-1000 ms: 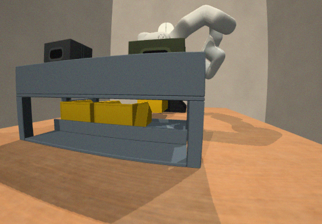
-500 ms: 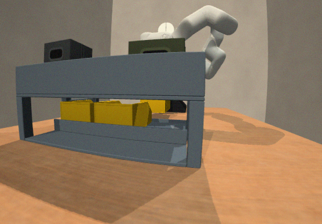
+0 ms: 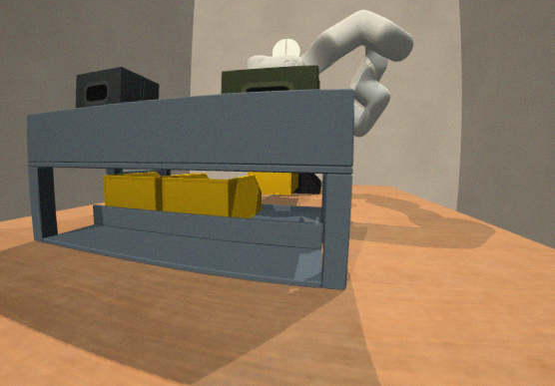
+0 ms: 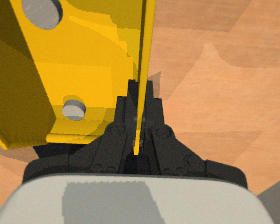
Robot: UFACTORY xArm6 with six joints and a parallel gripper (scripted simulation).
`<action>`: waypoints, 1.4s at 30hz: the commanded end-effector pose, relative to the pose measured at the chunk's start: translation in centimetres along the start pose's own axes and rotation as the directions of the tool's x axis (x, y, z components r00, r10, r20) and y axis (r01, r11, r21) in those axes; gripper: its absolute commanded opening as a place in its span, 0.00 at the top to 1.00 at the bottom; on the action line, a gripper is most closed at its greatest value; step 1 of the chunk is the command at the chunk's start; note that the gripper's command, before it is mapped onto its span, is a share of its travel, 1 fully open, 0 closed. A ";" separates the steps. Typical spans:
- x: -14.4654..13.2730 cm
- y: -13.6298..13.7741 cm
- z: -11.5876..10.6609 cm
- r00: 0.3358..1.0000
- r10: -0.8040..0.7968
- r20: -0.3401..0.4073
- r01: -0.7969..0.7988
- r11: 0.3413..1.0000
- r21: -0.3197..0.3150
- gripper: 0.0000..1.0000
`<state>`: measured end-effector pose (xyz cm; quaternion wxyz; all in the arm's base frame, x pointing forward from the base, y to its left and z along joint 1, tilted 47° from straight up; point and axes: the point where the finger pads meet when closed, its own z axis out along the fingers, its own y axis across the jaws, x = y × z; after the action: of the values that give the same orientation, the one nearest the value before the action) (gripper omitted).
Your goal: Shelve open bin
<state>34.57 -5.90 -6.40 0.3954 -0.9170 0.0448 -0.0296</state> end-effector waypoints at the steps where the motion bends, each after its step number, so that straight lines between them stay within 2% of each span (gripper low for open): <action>1: 0.1 -0.3 -0.1 1.000 -0.001 -0.003 0.001 1.000 -0.002 1.00; 5: 0.0 -1.5 -0.1 1.000 -0.001 -0.003 0.001 1.000 -0.002 1.00; 17: 0.0 -1.5 -0.1 1.000 -0.001 -0.003 0.001 1.000 -0.002 1.00; 22: -0.1 -2.9 0.0 1.000 -0.001 -0.003 0.001 1.000 -0.002 1.00; 34: -0.1 -2.9 0.0 1.000 -0.001 -0.003 0.001 1.000 -0.002 1.00; 39: -0.2 -4.4 0.0 1.000 -0.001 -0.003 0.001 1.000 -0.002 1.00; 42: -0.2 -4.4 0.0 1.000 -0.001 -0.003 0.001 1.000 -0.002 1.00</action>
<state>34.59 -2.99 -3.46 0.3955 -0.9169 0.0443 -0.0298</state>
